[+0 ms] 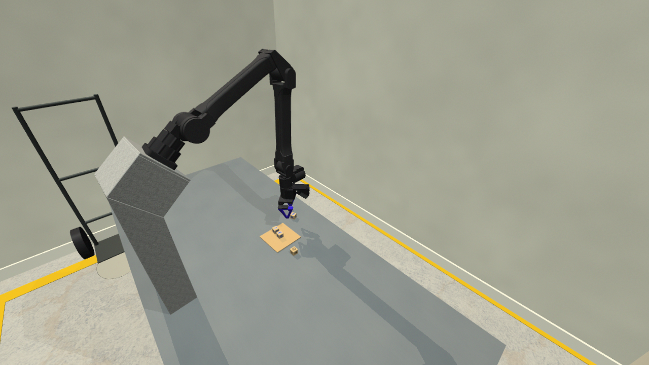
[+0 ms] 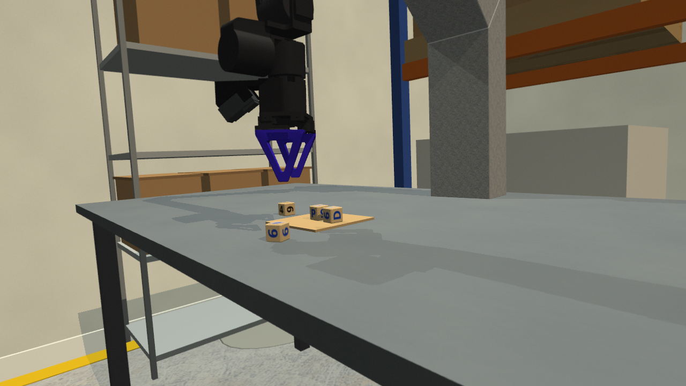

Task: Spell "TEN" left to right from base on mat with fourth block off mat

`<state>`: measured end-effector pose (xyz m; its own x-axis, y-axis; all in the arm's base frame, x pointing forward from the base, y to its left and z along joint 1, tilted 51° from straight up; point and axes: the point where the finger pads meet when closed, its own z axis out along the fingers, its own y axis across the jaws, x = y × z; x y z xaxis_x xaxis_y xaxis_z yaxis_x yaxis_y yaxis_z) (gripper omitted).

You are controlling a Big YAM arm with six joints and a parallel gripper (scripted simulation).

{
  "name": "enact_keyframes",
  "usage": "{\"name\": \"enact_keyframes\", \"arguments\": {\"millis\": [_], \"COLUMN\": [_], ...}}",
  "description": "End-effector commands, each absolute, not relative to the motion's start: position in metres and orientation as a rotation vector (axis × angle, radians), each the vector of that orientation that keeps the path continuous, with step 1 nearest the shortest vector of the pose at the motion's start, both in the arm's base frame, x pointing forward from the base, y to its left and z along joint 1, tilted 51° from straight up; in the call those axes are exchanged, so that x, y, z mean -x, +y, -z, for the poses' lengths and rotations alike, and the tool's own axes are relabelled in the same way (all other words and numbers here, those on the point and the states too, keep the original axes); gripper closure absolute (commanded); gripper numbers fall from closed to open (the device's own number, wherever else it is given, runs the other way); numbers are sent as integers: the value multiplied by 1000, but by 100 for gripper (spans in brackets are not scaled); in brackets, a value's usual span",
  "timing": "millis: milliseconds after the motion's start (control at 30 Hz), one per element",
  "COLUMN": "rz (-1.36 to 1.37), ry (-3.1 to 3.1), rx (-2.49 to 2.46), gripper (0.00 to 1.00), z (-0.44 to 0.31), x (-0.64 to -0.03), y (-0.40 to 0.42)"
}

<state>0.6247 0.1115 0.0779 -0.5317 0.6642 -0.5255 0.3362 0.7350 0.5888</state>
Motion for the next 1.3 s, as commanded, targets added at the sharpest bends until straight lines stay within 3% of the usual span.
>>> {"name": "enact_keyframes", "arguments": {"millis": [0, 567, 600, 1267], "rz": [-416, -10, 15, 89], "ry": [2217, 2185, 2175, 2138], "rx": [-430, 436, 486, 640], "gripper": [0, 0, 40, 40], "z": [-103, -132, -132, -130], "x": [-633, -650, -650, -649], "y": [133, 151, 149, 148]}}
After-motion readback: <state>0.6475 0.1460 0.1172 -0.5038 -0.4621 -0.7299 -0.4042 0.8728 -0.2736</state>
